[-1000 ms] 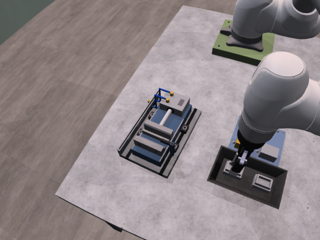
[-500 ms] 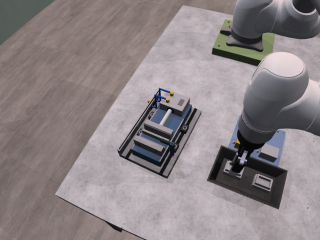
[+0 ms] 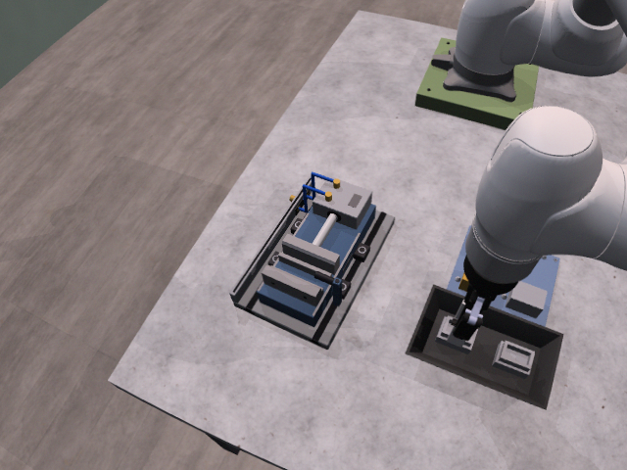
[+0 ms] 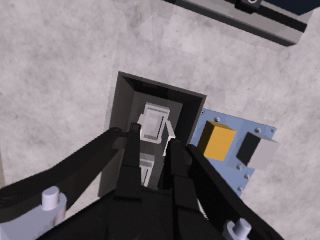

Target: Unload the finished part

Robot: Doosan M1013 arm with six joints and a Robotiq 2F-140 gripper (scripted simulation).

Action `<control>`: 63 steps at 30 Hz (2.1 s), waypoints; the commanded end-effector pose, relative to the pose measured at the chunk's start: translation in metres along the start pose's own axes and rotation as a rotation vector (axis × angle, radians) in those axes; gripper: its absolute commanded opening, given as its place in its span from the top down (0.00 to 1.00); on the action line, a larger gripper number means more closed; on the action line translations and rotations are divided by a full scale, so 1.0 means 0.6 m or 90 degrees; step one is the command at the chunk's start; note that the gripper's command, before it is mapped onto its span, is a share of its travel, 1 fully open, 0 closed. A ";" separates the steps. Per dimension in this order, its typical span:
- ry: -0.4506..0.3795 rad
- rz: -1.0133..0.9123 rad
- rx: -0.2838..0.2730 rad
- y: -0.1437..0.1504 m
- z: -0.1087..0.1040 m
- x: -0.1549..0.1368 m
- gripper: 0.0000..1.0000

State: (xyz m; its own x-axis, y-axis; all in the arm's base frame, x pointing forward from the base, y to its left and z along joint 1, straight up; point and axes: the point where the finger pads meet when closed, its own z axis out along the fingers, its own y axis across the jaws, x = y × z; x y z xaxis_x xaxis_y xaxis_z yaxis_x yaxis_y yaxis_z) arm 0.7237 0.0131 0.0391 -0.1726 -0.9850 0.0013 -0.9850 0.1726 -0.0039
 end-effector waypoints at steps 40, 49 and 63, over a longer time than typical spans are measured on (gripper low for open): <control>0.000 0.000 0.000 0.000 0.011 0.000 1.00; 0.000 0.000 0.000 0.000 0.011 0.000 1.00; 0.000 0.000 0.000 0.000 0.011 0.000 0.60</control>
State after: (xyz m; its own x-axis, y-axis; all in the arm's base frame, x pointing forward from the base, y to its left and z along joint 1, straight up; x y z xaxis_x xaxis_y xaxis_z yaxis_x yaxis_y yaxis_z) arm 0.7238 0.0131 0.0325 -0.1726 -0.9850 0.0013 -0.9850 0.1726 -0.0039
